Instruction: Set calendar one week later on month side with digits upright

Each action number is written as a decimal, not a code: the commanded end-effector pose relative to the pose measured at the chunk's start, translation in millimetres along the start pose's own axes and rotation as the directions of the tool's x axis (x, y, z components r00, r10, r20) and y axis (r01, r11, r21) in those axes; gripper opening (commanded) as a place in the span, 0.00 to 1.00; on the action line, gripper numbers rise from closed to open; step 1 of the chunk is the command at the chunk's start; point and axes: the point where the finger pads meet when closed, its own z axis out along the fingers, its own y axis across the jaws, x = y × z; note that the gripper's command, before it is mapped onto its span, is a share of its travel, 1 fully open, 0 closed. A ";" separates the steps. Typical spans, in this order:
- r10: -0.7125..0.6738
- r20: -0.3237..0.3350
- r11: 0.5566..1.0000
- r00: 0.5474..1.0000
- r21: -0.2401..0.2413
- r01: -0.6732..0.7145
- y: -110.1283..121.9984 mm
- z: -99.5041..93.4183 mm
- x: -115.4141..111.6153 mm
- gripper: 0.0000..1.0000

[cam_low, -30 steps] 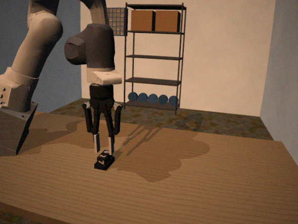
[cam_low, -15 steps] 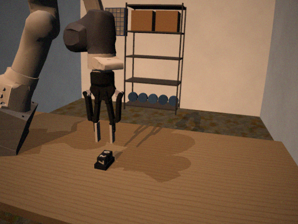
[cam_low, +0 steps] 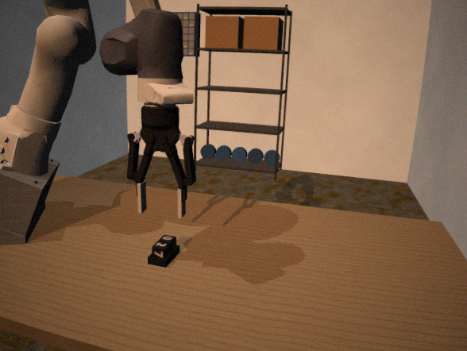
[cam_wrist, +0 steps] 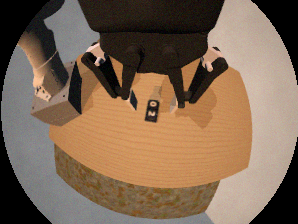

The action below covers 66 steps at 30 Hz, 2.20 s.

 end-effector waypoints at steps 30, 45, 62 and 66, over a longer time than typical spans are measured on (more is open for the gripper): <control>0.014 0.004 1.000 1.000 -0.007 -0.014 2.2 -18.0 -1.6 1.00; 0.014 0.004 1.000 1.000 -0.007 -0.014 2.0 -55.5 -1.5 1.00; 0.014 0.004 1.000 1.000 -0.007 -0.014 2.0 -56.0 -1.5 1.00; 0.014 0.004 1.000 1.000 -0.007 -0.014 2.0 -56.0 -1.5 1.00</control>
